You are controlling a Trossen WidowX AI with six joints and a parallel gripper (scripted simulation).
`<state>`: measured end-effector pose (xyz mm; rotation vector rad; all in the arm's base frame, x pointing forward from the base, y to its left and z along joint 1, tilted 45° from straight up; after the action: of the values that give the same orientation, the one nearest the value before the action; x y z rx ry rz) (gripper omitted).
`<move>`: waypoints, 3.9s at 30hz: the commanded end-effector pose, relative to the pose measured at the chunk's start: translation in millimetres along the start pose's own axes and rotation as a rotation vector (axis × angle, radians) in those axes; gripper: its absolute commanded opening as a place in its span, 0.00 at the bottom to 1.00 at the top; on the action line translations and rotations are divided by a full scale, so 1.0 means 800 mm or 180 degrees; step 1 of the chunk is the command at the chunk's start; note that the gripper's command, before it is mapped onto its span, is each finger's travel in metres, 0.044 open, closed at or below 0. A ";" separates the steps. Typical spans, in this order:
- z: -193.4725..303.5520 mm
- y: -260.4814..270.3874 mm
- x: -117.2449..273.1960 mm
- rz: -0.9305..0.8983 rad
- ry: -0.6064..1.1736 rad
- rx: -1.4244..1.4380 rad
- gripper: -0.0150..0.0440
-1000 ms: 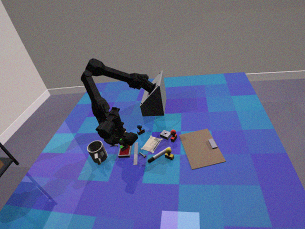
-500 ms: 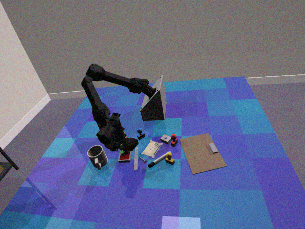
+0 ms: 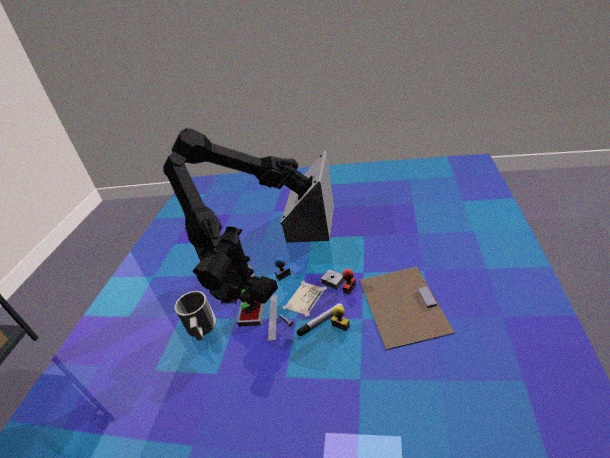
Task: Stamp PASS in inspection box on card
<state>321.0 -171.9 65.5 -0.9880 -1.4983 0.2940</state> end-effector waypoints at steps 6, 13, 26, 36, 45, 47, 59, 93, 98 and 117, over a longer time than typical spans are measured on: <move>0.000 0.000 -0.002 0.0002 -0.0002 0.0011 0.25; 0.000 0.000 -0.002 0.0002 -0.0002 0.0011 0.25; 0.000 0.000 -0.003 0.0002 -0.0002 0.0011 0.25; 0.000 0.000 -0.003 0.0002 -0.0002 0.0011 0.25; 0.000 0.000 -0.005 0.0002 -0.0002 0.0011 0.25; 0.000 0.000 -0.005 0.0002 -0.0002 0.0011 0.25; 0.000 0.000 -0.005 0.0002 -0.0002 0.0011 0.25; 0.000 0.000 0.010 0.0000 -0.0002 0.0010 0.25; 0.000 0.000 0.012 -0.0001 -0.0002 0.0010 0.25; -0.001 0.000 0.049 -0.0009 0.0000 0.0010 0.25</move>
<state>324.2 -147.4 85.7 -0.9739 -1.4850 0.2953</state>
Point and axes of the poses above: the point midway between the two fingers, 35 mm back from their tips, its own x axis back along the fingers, its own y axis across the jaws, z = x × y, the point moved 5 cm from there along x, back along the fingers, and after that the axes turned 8 degrees about x, right-handed, at the moved point
